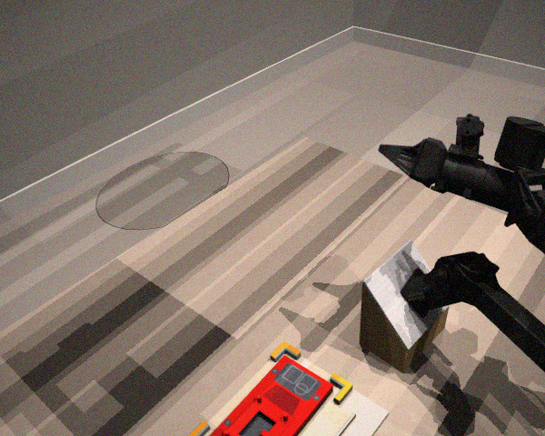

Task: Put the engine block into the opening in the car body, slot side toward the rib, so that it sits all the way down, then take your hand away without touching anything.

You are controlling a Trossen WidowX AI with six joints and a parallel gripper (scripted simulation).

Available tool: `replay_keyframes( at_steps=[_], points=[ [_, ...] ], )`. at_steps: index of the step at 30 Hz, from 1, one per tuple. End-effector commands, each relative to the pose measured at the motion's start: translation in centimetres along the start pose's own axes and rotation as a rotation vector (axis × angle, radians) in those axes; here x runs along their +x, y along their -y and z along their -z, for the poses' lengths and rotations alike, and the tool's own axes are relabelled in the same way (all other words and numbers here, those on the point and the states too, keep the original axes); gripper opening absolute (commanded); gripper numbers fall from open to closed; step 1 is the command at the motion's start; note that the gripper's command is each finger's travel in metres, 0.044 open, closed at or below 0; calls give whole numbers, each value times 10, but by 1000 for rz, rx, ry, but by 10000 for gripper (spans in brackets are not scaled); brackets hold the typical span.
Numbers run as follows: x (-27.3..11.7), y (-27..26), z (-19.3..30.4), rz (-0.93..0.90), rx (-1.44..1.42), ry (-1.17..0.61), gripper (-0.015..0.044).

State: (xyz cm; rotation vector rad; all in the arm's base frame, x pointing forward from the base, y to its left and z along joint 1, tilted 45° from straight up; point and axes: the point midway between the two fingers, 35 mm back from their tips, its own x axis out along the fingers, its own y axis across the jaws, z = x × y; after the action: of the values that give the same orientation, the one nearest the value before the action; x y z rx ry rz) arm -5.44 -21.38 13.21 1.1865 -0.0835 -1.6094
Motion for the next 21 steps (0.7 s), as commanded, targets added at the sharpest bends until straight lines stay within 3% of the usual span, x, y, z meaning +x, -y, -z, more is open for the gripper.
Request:
replay_keyframes(
  at_steps=[1,21],
  points=[
    [6,-14,9,-38,-113,-81,440],
    [16,-80,63,-283,-678,-401,440]
  ],
)
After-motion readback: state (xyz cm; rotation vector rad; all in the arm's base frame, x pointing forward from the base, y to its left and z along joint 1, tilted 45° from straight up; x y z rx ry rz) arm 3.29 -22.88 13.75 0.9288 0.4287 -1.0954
